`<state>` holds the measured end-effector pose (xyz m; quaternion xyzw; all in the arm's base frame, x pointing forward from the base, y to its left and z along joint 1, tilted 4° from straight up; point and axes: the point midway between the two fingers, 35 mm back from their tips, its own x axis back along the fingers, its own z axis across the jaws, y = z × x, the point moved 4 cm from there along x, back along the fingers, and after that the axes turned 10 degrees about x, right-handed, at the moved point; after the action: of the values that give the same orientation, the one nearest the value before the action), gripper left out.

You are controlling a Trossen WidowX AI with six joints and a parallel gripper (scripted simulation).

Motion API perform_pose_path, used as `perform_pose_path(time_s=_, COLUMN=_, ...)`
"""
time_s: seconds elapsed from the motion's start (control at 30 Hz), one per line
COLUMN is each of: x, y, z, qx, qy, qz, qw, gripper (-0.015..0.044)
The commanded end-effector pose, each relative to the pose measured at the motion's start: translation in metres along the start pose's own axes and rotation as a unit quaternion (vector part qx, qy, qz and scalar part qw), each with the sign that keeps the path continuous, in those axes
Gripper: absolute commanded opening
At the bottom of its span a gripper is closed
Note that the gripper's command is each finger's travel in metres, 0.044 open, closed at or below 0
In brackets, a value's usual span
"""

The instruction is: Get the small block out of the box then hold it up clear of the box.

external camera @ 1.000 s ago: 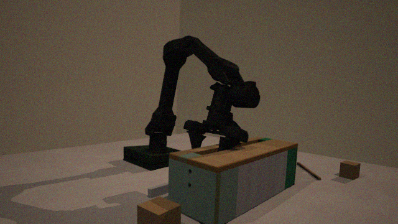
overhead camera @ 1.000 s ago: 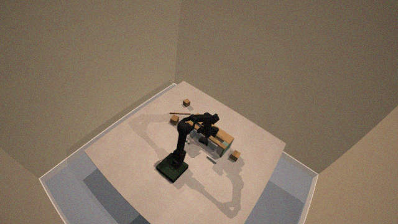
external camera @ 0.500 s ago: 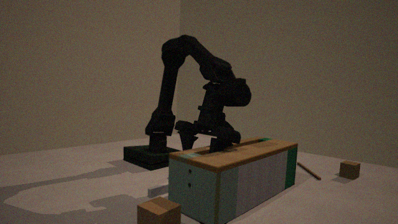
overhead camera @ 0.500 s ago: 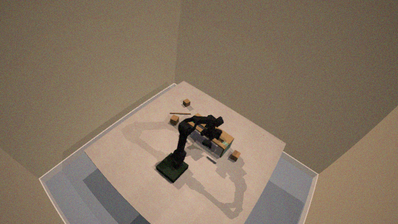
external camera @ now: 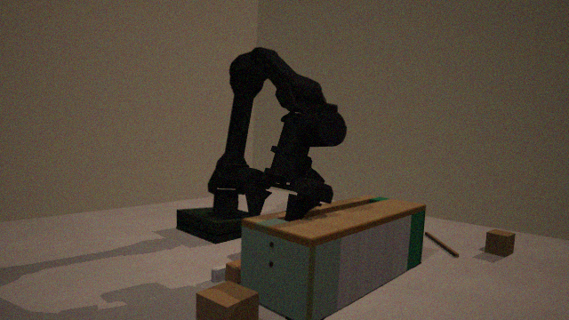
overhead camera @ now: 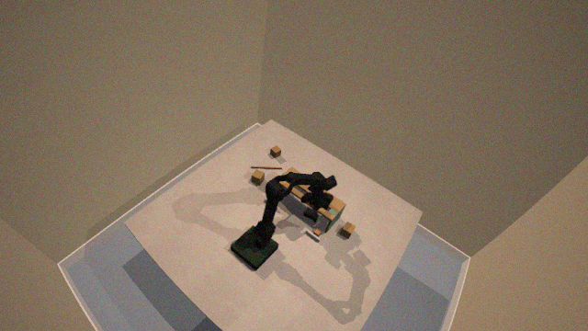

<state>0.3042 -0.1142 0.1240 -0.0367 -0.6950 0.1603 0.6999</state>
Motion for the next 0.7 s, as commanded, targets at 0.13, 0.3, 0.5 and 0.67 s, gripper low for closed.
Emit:
perform_pose_path(time_s=0.13, x=0.050, y=-0.016, z=0.003, qx=-0.003, qy=-0.009, qz=0.005, qw=1.000, gripper=0.0400)
perform_pose_path(time_s=0.3, x=0.047, y=-0.023, z=0.008, qx=-0.045, qy=-0.013, qz=0.014, qw=0.999, gripper=0.0348)
perform_pose_path(time_s=0.5, x=0.045, y=-0.033, z=0.019, qx=-0.328, qy=-0.029, qz=-0.014, qw=0.944, gripper=0.0285)
perform_pose_path(time_s=0.67, x=0.043, y=-0.038, z=0.025, qx=-0.557, qy=-0.029, qz=-0.051, qw=0.828, gripper=0.0285)
